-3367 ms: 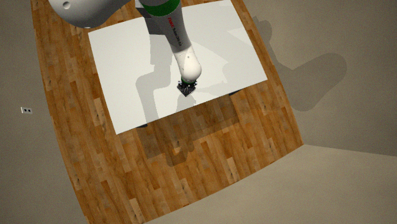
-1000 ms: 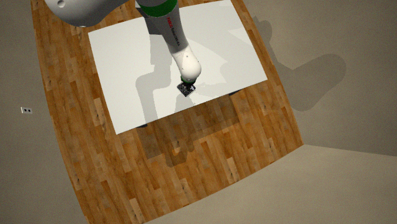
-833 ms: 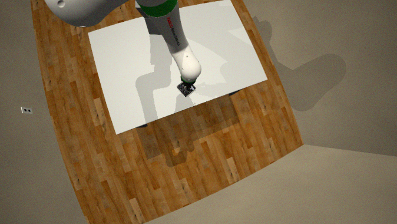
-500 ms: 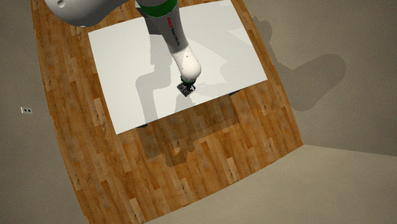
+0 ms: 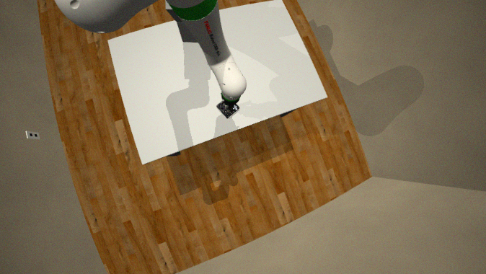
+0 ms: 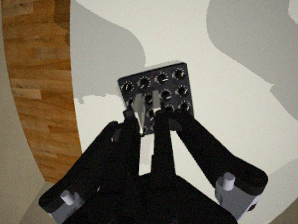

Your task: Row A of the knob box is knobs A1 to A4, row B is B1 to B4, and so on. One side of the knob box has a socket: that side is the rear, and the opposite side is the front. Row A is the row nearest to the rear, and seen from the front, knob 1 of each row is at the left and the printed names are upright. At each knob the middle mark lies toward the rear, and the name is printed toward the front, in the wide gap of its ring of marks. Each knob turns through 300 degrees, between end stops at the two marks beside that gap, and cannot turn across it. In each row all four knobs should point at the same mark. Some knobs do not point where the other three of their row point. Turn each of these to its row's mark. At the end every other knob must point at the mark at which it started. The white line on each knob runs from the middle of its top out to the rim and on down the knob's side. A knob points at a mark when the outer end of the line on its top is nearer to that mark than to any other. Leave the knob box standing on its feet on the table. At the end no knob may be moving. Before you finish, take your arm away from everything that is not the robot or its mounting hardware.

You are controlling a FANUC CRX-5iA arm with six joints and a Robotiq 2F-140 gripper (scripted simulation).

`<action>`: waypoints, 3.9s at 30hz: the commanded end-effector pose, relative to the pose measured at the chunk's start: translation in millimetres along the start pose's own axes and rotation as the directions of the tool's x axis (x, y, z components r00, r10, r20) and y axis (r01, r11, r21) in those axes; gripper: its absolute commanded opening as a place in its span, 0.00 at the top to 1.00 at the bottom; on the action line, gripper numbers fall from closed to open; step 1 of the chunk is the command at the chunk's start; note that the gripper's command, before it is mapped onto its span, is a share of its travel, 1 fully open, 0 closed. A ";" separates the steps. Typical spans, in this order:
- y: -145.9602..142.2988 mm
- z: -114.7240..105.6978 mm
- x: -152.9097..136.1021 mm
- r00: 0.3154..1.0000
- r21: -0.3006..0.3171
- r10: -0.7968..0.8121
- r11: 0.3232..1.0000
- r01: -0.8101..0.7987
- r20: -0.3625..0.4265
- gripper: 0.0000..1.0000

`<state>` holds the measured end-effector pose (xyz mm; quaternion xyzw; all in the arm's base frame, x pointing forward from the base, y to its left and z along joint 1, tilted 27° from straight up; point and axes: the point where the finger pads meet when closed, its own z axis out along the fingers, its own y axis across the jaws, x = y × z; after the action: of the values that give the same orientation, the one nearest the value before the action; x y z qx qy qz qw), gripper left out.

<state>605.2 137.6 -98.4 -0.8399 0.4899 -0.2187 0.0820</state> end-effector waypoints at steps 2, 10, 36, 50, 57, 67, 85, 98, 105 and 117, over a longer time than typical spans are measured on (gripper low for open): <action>-0.1 -3.5 0.0 1.000 0.000 0.000 1.000 0.000 0.000 0.88; -0.1 -23.9 0.0 1.000 0.000 0.000 1.000 0.000 0.000 0.88; -0.1 -37.8 0.0 1.000 0.000 -0.013 1.000 0.013 0.000 0.88; -0.1 -43.4 0.2 0.877 0.000 -0.480 0.877 0.480 -0.001 0.88; 0.1 -46.0 0.2 0.742 0.000 -0.670 0.742 0.670 -0.001 0.88; 0.4 -49.7 0.1 0.489 0.000 -0.872 0.489 0.872 -0.001 0.88; 1.2 -55.8 -0.4 -0.034 0.000 -0.999 -0.034 0.999 -0.001 0.88; 1.3 -56.3 -0.5 -0.082 0.000 -0.997 -0.082 0.997 -0.001 0.88; 1.3 -56.3 -0.5 -0.082 0.000 -0.997 -0.082 0.997 -0.001 0.88; 1.3 -56.3 -0.5 -0.082 0.000 -0.997 -0.082 0.997 -0.001 0.88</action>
<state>578.7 141.6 -49.0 -0.9294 -0.2858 -0.2087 -0.1052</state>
